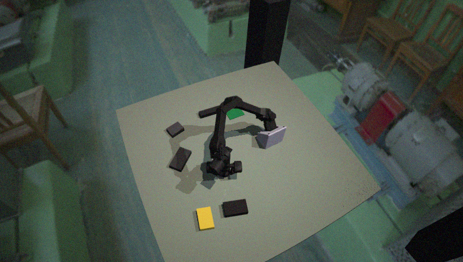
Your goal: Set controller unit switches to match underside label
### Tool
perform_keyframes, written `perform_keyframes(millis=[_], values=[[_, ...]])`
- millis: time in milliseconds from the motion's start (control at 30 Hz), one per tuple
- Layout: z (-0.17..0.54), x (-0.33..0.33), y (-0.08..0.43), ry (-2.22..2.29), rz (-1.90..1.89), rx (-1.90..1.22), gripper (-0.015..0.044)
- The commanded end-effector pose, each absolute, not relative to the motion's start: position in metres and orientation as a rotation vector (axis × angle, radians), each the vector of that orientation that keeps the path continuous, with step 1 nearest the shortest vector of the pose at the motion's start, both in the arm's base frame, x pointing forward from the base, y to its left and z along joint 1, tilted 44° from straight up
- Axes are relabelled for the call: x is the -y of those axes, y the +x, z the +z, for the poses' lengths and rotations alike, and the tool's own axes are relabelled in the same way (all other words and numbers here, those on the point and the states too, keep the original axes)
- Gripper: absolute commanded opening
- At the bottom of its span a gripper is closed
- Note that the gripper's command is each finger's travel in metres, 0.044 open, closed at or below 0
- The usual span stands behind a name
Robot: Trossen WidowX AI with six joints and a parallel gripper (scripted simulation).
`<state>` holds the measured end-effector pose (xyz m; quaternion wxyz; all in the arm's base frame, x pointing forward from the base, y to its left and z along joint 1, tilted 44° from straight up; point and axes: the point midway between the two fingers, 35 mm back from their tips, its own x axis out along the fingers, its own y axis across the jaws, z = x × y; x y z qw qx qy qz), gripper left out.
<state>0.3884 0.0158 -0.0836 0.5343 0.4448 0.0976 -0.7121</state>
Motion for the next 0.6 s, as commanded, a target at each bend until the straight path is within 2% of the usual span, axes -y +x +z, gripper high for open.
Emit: perform_keyframes(millis=[0, 67, 200, 467, 567], values=[[-0.085, -0.014, 0.387, 1.05, -1.7, -0.234, 0.0336], [-0.084, -0.015, 0.388, 1.054, -1.699, -0.233, 0.0336], [-0.084, -0.015, 0.388, 1.059, -1.698, -0.233, 0.044], [-0.084, -0.015, 0.388, 1.059, -1.698, -0.233, 0.044], [-0.064, -0.013, 0.381, 1.058, -1.698, -0.233, 0.044]])
